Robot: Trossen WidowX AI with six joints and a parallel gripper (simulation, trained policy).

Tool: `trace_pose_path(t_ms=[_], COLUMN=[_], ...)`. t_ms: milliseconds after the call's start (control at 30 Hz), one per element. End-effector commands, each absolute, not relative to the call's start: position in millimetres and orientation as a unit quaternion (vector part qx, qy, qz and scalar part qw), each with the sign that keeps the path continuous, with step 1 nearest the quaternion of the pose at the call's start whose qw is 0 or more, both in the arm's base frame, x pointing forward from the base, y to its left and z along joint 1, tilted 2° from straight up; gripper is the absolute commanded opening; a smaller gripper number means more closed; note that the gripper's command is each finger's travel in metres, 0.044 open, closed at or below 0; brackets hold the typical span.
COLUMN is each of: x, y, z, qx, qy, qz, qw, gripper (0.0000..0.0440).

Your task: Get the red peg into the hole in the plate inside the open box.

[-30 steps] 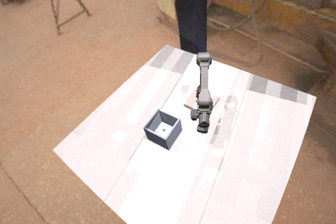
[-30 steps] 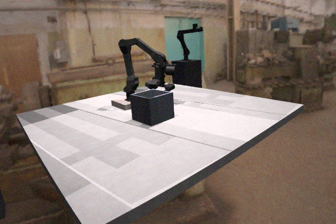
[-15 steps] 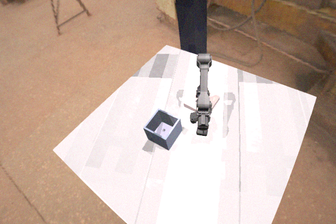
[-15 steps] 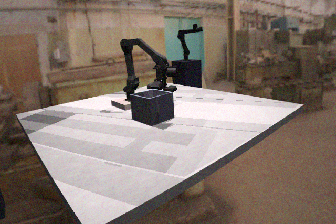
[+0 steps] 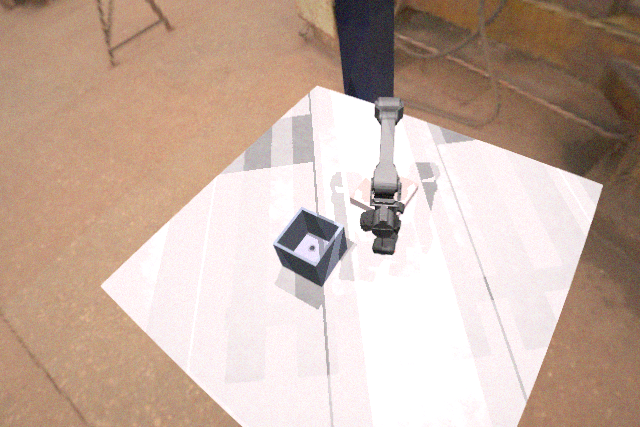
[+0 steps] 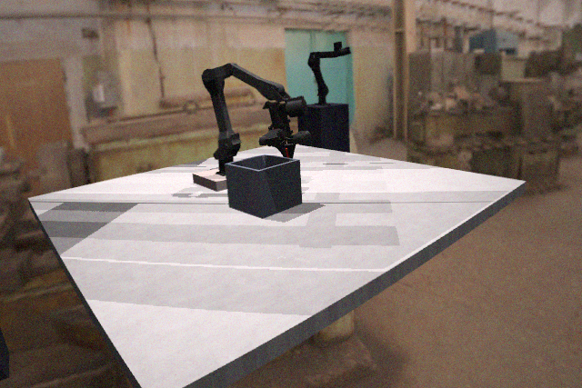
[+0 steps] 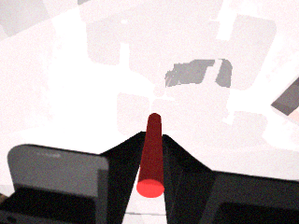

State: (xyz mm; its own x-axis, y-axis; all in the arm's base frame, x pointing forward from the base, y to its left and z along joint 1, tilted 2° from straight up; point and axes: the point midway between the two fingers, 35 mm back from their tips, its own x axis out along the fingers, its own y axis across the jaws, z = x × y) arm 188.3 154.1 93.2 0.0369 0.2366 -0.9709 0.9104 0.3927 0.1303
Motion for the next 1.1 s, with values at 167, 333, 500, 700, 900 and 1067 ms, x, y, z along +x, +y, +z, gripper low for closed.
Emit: trace_pose_path(t_ms=[167, 333, 500, 700, 900, 1067], x=[203.1, 211.8, 222.2, 233.7, 242.4, 248.3], y=[147.7, 135.7, 120.0, 97.1, 73.4, 55.3], z=[133.4, 157.6, 179.2, 196.9, 203.8, 204.8], qx=[0.484, 0.496, 0.505, 0.511, 0.511, 0.509], qy=[0.603, 0.582, 0.556, 0.527, 0.506, 0.496], qz=[-0.264, -0.252, -0.249, -0.261, -0.284, -0.306], qw=[0.576, 0.593, 0.611, 0.627, 0.634, 0.633], gripper=[0.0, 0.0, 0.0, 0.0, 0.0, 0.0])
